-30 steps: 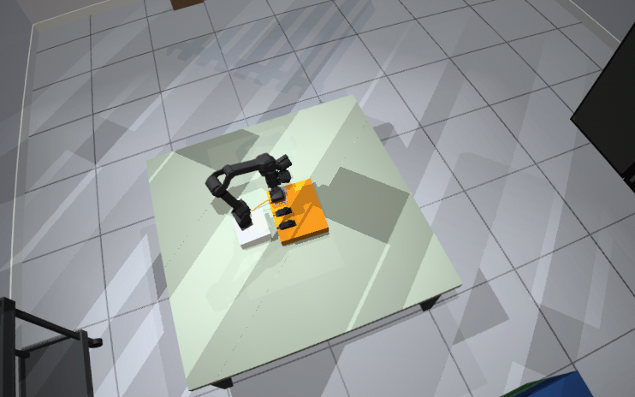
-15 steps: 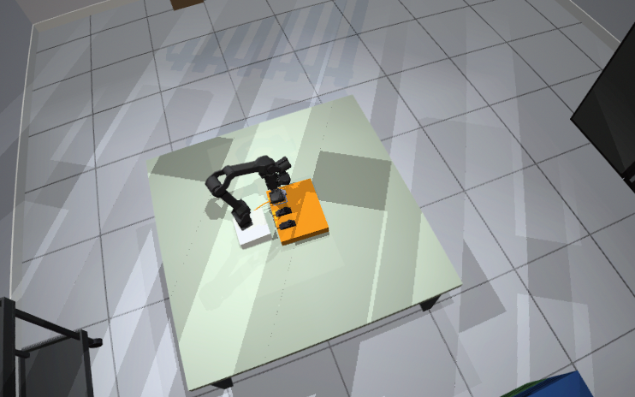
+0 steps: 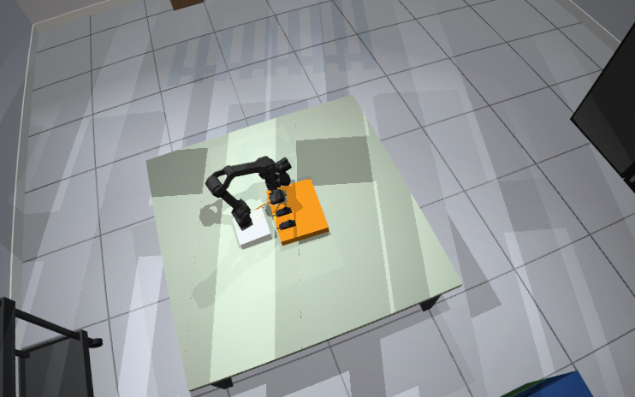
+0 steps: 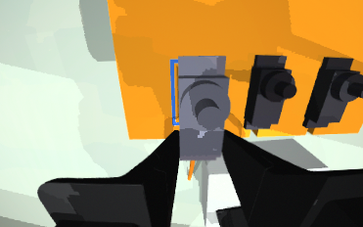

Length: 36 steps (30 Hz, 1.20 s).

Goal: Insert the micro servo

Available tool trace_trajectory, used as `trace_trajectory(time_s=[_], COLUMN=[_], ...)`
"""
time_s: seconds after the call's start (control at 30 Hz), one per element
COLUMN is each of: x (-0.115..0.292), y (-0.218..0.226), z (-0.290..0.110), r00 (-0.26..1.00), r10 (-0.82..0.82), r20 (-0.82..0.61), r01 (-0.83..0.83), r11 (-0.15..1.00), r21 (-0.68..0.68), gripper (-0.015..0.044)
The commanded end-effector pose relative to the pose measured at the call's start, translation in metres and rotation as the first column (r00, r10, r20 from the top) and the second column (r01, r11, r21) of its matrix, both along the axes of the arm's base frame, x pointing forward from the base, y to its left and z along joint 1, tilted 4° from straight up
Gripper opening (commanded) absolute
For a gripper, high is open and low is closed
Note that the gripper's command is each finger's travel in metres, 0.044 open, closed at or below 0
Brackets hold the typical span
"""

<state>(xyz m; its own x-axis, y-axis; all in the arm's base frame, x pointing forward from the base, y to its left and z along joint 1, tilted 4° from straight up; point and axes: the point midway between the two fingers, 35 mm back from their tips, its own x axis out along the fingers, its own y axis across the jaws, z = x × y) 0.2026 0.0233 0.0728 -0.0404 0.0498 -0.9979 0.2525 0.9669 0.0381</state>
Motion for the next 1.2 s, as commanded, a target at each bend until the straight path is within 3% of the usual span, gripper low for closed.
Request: trace_trajectory(time_s=[0.0, 1.17], x=[0.000, -0.001], y=[0.001, 0.002], z=[-0.001, -0.025], r00=[1.000, 1.000], r10=[-0.003, -0.003], r20=[0.002, 0.001], r01=[0.003, 0.003], r11=[1.000, 1.000], r21=[0.004, 0.004], gripper=[0.0000, 0.0000])
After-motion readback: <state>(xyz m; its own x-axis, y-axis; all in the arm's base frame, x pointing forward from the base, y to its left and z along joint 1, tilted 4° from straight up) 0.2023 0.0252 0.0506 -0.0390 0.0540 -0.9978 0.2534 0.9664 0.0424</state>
